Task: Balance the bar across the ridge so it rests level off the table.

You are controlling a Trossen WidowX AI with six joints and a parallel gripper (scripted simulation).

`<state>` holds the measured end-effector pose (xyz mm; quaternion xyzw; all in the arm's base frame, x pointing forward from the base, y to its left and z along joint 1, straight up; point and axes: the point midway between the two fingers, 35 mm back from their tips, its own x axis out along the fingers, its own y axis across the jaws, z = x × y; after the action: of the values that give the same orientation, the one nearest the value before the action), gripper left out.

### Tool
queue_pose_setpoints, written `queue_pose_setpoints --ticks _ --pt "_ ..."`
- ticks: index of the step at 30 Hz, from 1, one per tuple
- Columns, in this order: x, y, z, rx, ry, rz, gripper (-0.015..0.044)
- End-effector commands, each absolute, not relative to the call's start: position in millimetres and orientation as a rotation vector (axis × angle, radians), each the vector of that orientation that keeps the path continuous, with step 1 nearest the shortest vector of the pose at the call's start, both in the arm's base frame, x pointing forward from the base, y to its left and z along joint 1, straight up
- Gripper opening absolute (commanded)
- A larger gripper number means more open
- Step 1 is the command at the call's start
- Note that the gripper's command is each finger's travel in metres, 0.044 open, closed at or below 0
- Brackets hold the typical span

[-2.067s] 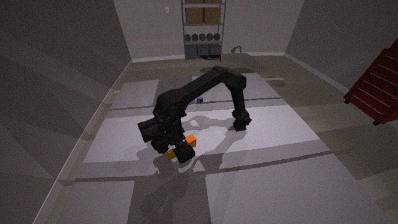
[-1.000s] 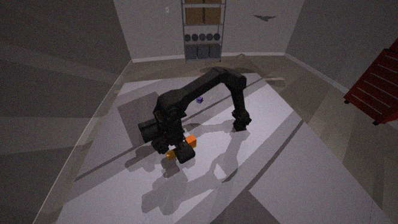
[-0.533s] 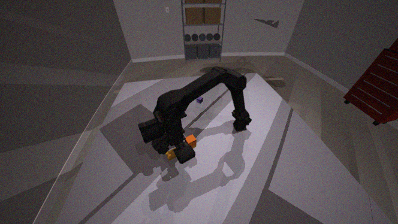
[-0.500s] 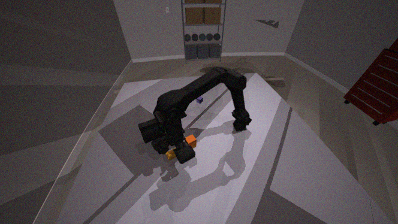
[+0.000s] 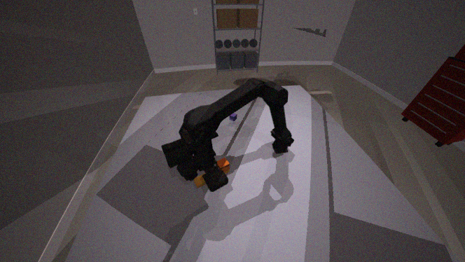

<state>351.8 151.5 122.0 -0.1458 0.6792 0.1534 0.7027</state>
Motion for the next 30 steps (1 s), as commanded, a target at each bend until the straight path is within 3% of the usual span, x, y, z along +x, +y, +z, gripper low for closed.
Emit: queue_pose_setpoints --ticks 1,30 --pt "351.4 150.5 121.1 -0.326 1.513 0.336 0.0000" --pt "351.3 150.5 118.6 -0.326 1.513 0.336 0.0000"
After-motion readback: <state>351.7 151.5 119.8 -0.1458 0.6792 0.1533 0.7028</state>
